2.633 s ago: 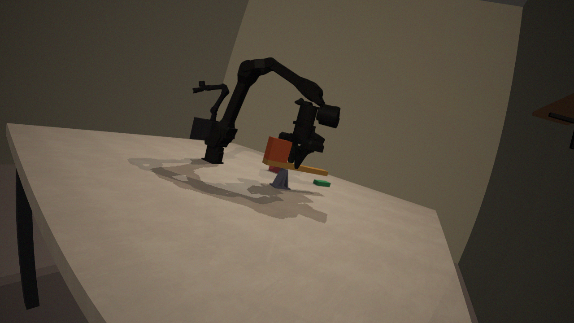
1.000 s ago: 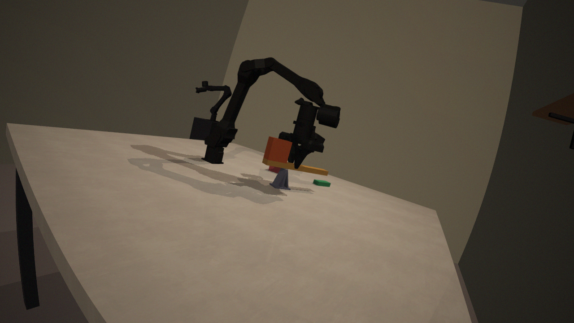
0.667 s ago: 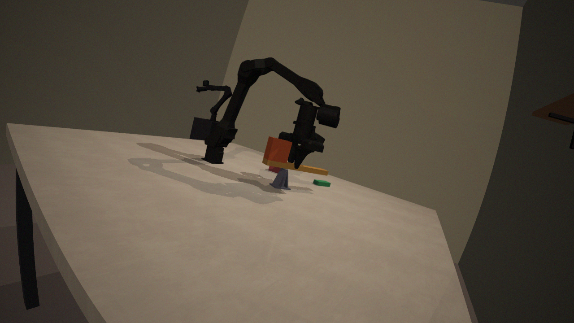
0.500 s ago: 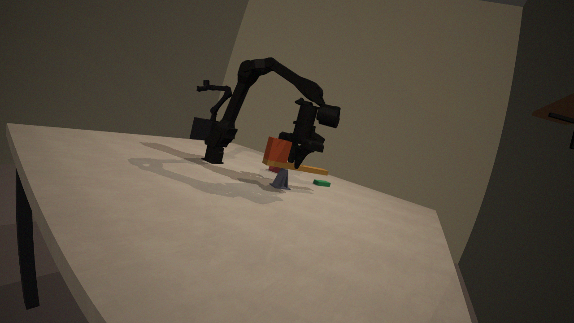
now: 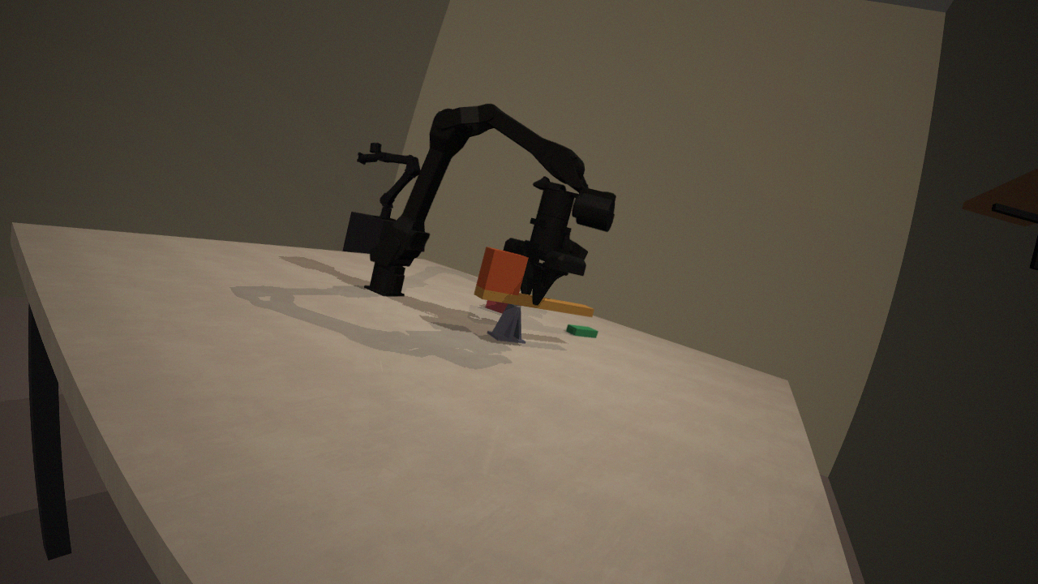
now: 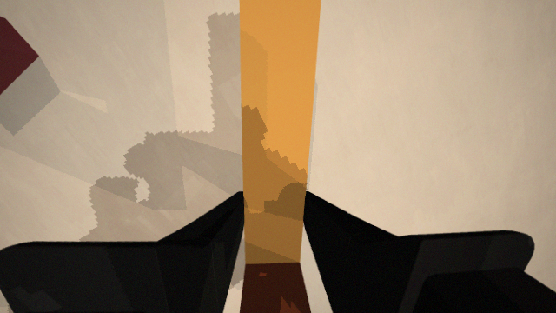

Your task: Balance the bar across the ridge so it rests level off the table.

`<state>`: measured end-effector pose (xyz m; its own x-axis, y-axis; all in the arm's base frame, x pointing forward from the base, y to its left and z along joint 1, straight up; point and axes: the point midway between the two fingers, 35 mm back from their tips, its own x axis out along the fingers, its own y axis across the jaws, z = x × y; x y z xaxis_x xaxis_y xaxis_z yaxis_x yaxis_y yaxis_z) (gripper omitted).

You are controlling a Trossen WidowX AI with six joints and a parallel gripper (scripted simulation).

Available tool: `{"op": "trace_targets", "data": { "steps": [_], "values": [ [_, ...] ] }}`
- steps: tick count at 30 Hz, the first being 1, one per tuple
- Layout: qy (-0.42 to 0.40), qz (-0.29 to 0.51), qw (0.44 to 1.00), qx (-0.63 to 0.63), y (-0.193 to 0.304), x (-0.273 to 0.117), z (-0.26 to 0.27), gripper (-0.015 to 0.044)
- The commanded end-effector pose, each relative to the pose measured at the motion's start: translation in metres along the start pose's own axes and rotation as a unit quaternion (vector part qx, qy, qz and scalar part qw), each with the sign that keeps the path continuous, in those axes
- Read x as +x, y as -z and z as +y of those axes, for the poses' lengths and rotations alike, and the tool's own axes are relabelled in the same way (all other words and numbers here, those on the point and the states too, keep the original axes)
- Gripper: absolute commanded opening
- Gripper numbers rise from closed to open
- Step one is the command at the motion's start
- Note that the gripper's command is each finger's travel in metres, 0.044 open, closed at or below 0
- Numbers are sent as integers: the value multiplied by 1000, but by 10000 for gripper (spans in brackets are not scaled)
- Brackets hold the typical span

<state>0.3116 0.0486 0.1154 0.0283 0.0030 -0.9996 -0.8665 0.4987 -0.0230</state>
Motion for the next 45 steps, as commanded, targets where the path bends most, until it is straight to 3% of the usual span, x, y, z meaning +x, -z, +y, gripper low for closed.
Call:
{"op": "trace_targets", "data": {
  "steps": [1,26,33,45],
  "values": [
    [0,0,1000,0,0,0,0,0],
    [0,0,1000,0,0,0,0,0],
    [0,0,1000,0,0,0,0,167],
    [0,0,1000,0,0,0,0,167]
  ]
}}
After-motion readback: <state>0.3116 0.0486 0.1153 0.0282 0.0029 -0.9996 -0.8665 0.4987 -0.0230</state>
